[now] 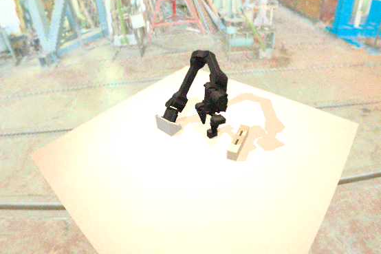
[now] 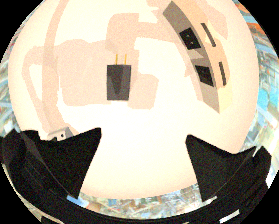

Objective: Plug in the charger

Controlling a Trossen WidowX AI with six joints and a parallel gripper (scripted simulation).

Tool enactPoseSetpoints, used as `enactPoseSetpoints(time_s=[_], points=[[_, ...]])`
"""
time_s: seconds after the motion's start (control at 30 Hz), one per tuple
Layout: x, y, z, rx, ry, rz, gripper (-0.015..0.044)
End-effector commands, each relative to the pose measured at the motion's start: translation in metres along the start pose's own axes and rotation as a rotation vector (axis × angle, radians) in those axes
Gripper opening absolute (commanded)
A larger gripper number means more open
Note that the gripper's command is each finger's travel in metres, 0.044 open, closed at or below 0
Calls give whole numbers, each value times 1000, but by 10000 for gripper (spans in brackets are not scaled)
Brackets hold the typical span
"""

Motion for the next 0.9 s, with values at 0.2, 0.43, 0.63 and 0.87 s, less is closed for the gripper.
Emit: enactPoseSetpoints(time_s=[0.2,0.43,0.63,0.87], points=[[35,-12,30,-60,19,90,440],[35,-13,32,-61,19,90,440],[36,-22,32,-61,19,90,440],[36,-29,33,-61,20,89,440]])
Point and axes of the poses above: the point midway between the two fingers, 35 mm back from their tips, its own y axis back along the fingers, its own x axis across the jaws, z = x × y, the point moved 3 cm from there along y, back along the fingers, and after that the axes turned 7 degrees about -y, right-handed, at the moved point
